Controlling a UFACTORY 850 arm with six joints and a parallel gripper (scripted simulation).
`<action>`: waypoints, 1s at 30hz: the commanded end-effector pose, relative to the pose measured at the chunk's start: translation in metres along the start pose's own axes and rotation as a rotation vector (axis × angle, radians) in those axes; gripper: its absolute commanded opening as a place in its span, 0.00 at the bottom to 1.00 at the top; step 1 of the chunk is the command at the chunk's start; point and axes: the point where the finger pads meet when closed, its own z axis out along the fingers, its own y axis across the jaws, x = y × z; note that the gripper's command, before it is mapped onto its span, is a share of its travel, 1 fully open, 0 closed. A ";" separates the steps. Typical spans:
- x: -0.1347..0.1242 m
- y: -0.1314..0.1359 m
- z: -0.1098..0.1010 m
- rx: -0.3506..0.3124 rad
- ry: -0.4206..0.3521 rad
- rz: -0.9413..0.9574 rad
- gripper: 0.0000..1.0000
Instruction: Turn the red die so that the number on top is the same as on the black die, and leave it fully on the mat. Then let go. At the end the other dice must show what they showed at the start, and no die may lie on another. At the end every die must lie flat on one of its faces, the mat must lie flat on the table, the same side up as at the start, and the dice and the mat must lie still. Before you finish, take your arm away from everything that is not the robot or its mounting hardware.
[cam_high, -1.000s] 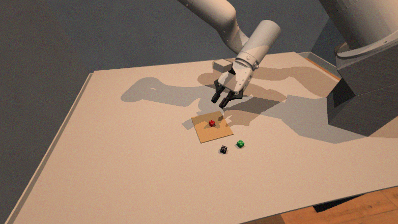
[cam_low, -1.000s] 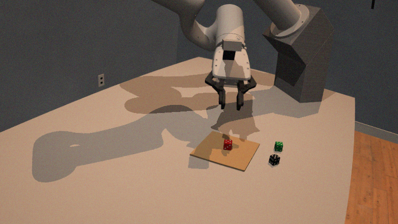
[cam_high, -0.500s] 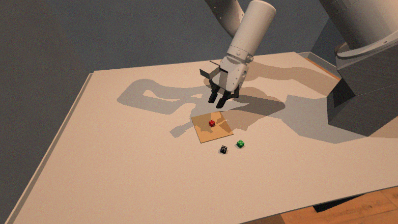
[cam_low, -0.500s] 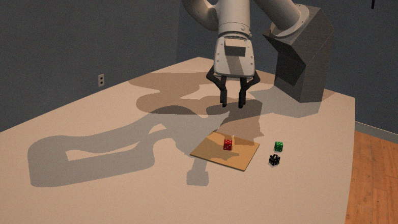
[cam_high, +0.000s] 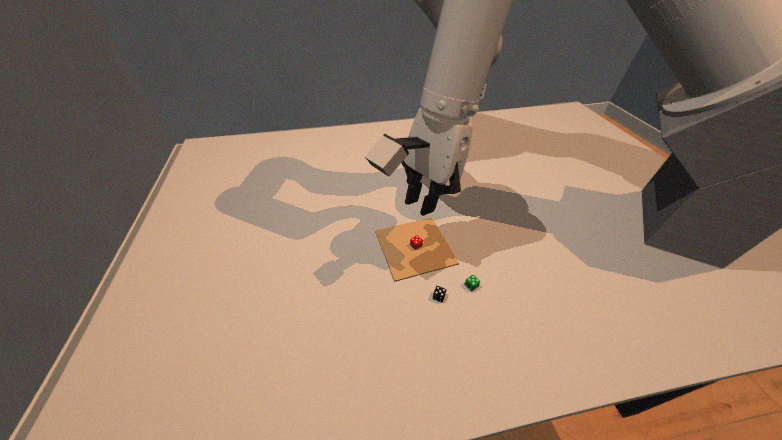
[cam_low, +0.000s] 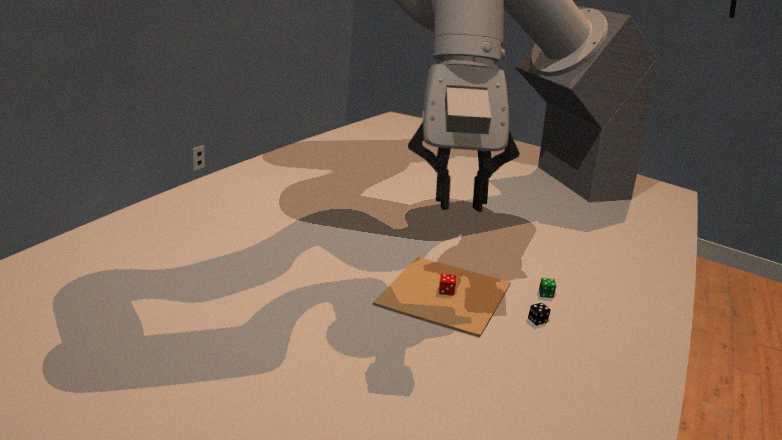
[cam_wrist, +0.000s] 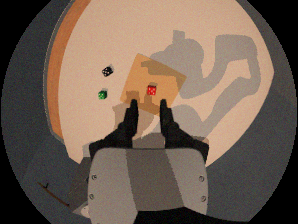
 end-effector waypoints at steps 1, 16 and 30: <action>0.003 0.003 0.001 -0.018 -0.120 -0.015 0.36; 0.012 0.002 -0.002 -0.018 -0.263 -0.013 1.00; 0.013 0.002 -0.003 -0.019 -0.263 -0.014 1.00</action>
